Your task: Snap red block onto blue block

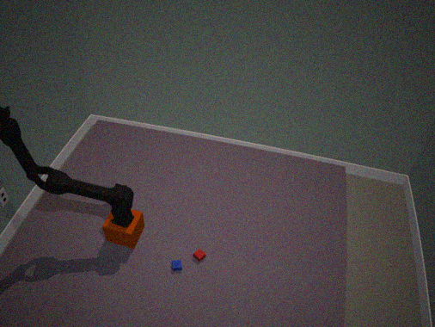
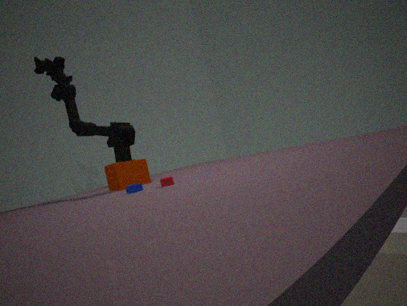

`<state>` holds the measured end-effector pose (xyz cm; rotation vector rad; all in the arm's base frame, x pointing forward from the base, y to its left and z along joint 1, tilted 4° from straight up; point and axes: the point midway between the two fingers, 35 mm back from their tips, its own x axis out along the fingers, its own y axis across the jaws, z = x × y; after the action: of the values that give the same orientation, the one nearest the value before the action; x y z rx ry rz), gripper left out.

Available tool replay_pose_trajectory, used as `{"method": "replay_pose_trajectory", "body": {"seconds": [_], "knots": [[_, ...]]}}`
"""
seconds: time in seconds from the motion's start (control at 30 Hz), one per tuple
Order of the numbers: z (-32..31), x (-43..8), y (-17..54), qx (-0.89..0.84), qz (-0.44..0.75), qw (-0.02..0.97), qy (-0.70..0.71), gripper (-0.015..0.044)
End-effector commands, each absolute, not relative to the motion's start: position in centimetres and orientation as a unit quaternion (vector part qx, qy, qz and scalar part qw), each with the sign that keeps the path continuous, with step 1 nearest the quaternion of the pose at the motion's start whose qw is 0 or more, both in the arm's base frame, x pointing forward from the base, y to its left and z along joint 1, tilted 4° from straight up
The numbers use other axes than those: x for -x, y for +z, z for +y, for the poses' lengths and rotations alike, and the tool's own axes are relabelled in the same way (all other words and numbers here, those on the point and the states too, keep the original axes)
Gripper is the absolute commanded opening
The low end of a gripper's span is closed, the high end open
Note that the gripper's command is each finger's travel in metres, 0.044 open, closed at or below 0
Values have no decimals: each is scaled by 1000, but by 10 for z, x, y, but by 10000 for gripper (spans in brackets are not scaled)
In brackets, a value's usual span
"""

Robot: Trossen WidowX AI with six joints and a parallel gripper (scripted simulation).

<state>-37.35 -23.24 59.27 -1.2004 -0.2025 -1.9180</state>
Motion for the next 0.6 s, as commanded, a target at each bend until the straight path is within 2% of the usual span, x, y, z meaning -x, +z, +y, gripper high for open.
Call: {"method": "replay_pose_trajectory", "body": {"seconds": [0.0, 0.1, 0.43, 0.57], "knots": [[-232, 373, 593, 479, -81, 421, -766, 426], [-221, 357, 607, 492, -101, 426, -753, 440], [-154, 242, 677, 558, -215, 473, -647, 440], [-140, 216, 687, 568, -240, 487, -619, 440]]}}
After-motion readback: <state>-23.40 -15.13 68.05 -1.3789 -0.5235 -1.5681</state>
